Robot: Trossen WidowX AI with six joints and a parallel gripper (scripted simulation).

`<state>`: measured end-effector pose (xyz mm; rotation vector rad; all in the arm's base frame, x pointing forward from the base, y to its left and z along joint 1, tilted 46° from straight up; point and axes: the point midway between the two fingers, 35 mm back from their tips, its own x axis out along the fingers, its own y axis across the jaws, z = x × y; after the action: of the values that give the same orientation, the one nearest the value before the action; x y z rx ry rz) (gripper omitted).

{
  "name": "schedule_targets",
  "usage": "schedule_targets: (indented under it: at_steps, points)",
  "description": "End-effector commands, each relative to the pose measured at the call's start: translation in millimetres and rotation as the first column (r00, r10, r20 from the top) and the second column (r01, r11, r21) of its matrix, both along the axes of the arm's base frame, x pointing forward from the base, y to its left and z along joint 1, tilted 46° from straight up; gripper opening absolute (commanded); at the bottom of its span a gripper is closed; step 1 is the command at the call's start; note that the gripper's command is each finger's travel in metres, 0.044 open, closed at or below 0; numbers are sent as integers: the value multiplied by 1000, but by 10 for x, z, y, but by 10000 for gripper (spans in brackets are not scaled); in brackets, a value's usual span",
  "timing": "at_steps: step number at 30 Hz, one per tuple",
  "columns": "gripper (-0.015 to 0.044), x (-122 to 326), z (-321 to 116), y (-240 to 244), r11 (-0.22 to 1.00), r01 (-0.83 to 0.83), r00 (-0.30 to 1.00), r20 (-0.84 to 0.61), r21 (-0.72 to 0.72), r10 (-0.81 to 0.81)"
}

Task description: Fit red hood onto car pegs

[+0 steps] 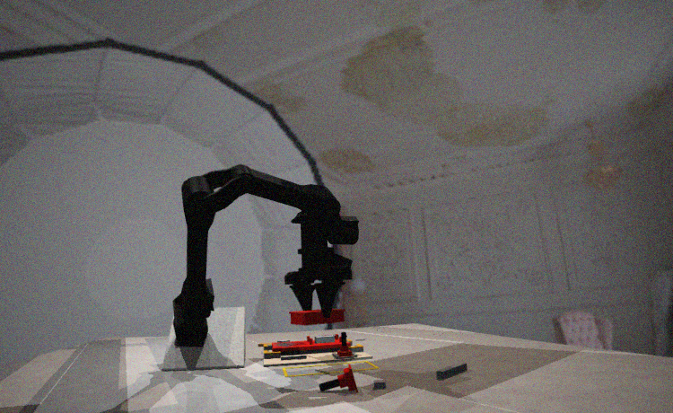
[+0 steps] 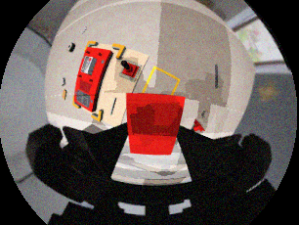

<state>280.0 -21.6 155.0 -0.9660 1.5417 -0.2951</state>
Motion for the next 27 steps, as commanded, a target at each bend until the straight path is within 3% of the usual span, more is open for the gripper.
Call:
schedule_targets:
  at_steps: [1, 27]
  points:
    - [0, 100, -116, 166, 1000, 7, 1000, 14, 8, -8]
    - [0, 456, -834, 997, 990, 131, 980, 146, 53, -137]
